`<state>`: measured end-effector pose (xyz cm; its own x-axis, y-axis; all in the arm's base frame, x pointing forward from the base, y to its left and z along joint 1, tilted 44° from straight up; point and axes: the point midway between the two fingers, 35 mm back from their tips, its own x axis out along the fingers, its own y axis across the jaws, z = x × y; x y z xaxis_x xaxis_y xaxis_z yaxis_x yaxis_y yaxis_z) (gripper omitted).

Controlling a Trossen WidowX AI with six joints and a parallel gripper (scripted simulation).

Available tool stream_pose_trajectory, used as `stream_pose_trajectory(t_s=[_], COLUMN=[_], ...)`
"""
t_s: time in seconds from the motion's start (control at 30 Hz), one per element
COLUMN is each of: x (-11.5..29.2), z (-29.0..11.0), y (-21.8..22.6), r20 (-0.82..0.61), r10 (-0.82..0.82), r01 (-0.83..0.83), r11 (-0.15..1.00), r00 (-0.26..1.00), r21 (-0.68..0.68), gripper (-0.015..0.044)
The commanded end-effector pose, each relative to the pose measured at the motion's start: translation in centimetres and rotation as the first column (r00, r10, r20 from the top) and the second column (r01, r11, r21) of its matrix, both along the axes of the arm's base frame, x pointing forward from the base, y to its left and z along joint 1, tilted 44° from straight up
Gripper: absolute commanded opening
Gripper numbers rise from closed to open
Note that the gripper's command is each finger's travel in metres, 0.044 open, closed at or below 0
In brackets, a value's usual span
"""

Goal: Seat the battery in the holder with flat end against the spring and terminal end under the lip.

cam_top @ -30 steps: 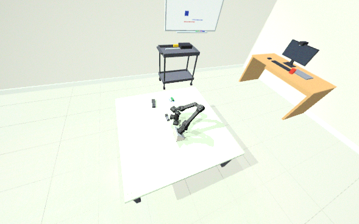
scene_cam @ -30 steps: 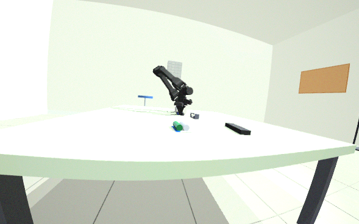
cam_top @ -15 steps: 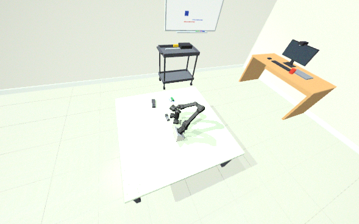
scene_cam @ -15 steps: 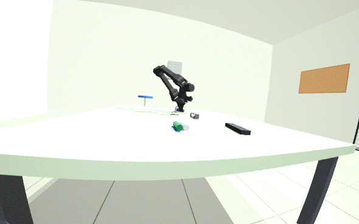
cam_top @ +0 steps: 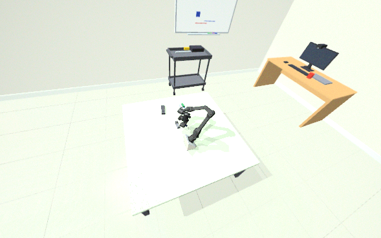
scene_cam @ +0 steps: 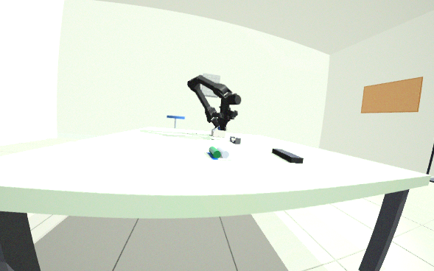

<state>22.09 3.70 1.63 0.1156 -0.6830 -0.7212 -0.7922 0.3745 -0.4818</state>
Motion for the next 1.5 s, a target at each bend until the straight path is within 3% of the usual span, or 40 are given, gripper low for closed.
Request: stream_pose_trajectory(t_s=[0.0,0.47,1.47], x=[1.6,6.6,7.6], z=[-0.5,-3.4,-6.2], y=[1.6,6.9,4.3], r20=[0.107,0.447,0.539], r10=[-0.119,-0.515,-0.418], r01=[0.117,0.472,0.275], r11=[0.993,0.855,0.904], r00=[0.987,0.731,0.731], r21=[0.028,0.213,0.328], gripper=[0.0081,0.0081,0.0081])
